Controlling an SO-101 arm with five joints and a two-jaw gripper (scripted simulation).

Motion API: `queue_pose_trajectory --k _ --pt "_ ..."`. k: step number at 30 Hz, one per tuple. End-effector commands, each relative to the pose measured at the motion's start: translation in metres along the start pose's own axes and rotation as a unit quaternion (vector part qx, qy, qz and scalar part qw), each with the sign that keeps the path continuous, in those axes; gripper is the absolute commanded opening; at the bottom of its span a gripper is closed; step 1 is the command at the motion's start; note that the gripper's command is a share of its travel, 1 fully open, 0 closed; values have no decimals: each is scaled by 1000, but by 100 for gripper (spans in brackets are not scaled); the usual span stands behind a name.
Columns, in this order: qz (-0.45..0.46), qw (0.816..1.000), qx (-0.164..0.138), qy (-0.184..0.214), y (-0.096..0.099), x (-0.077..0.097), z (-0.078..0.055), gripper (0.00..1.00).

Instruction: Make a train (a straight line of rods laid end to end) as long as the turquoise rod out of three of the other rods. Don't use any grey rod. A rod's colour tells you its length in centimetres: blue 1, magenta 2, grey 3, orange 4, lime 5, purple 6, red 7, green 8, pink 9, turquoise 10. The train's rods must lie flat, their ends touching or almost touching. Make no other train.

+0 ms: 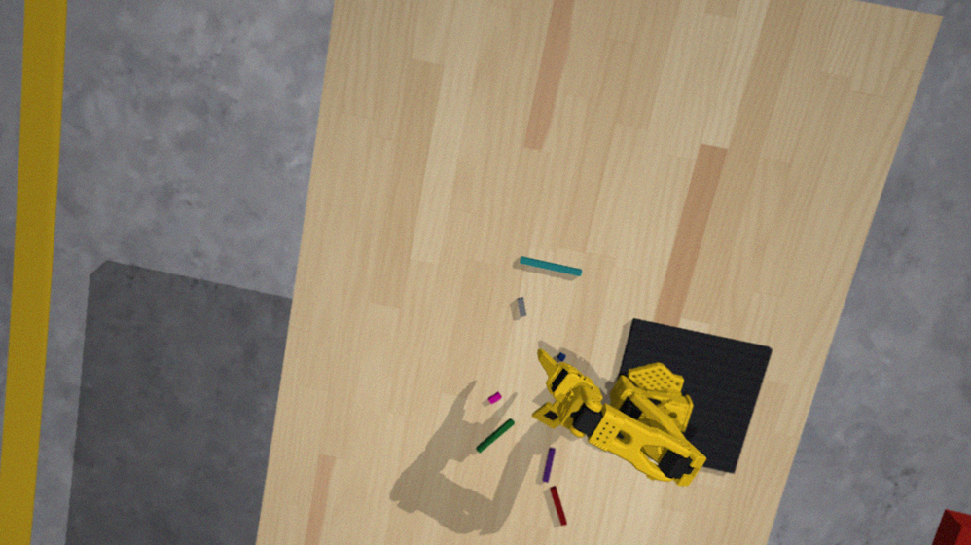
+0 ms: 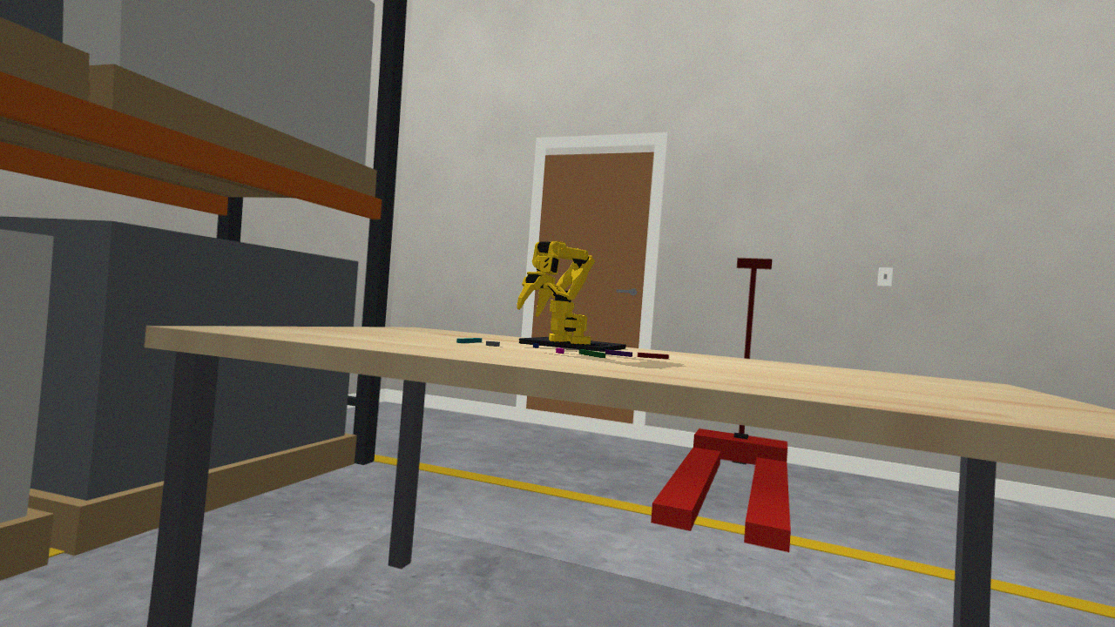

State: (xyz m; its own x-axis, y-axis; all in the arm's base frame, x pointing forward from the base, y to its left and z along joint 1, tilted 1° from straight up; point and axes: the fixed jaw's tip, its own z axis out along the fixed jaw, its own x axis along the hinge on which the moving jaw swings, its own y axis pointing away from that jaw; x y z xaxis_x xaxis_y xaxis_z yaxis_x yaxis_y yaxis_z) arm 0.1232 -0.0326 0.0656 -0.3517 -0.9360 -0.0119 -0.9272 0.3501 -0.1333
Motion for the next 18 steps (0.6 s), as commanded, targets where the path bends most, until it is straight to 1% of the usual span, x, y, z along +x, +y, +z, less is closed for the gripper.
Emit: queue_pose_trajectory --k 1,5,18 --pt "-15 999 -50 3 3 -8 16 23" --pt "-21 998 -64 4 5 -10 19 19" --pt "-22 998 -64 4 5 -10 20 19"
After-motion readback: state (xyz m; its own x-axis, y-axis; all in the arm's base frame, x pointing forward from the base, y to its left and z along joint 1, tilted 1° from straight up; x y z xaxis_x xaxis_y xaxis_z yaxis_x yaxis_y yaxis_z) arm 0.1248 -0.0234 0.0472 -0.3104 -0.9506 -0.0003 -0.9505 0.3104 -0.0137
